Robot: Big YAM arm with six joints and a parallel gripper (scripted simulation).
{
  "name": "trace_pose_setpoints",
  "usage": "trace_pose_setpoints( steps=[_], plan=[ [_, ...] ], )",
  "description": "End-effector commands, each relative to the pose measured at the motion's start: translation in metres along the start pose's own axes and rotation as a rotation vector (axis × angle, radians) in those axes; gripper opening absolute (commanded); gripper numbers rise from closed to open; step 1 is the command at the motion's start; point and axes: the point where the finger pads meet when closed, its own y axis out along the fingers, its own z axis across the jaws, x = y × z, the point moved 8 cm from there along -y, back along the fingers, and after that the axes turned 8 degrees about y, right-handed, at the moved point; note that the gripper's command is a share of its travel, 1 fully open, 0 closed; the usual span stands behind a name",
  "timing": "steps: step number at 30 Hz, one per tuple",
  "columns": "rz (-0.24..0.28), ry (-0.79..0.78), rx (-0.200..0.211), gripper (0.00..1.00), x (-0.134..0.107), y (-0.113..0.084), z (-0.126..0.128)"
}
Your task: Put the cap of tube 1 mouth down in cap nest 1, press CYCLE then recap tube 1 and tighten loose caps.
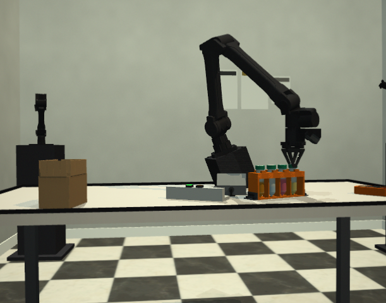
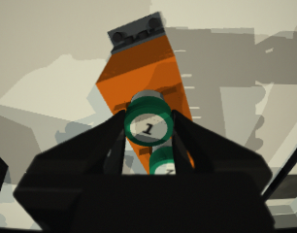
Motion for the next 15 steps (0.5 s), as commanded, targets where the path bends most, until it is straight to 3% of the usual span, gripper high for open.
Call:
trace_pose_setpoints(
  steps=[1, 7, 15],
  plan=[
    [-0.019, -0.006, -0.018, 0.00, 0.0050, -0.0082, -0.0074],
    [-0.019, -0.006, -0.018, 0.00, 0.0050, -0.0082, -0.0074],
    [-0.021, 0.401, -0.012, 0.00, 0.0023, -0.0103, -0.0036]
  ],
)
